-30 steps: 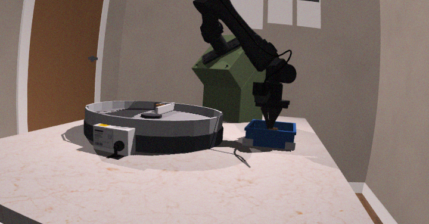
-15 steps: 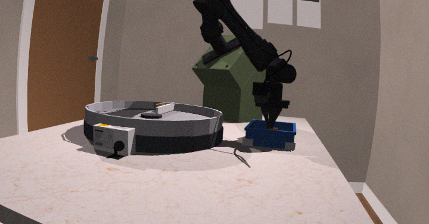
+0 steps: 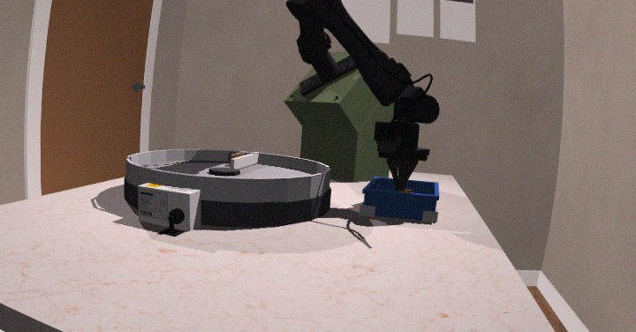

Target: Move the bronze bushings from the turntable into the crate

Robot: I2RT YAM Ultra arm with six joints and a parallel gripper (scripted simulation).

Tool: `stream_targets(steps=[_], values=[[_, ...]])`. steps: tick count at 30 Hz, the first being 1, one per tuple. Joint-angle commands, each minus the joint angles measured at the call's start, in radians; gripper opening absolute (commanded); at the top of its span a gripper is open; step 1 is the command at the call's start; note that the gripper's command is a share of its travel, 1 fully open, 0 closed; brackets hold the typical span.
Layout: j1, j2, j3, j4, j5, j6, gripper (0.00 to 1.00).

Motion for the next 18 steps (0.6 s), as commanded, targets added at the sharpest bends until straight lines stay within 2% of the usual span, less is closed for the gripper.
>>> stream_targets(steps=[1,11,18], values=[[0.021,-0.003,-0.024,0.016,-0.004,-0.007,0.0],[0.02,-0.011,-0.033,0.025,-0.005,-0.008,0.0],[0.02,-0.012,-0.011,0.016,-0.004,-0.008,0.0]])
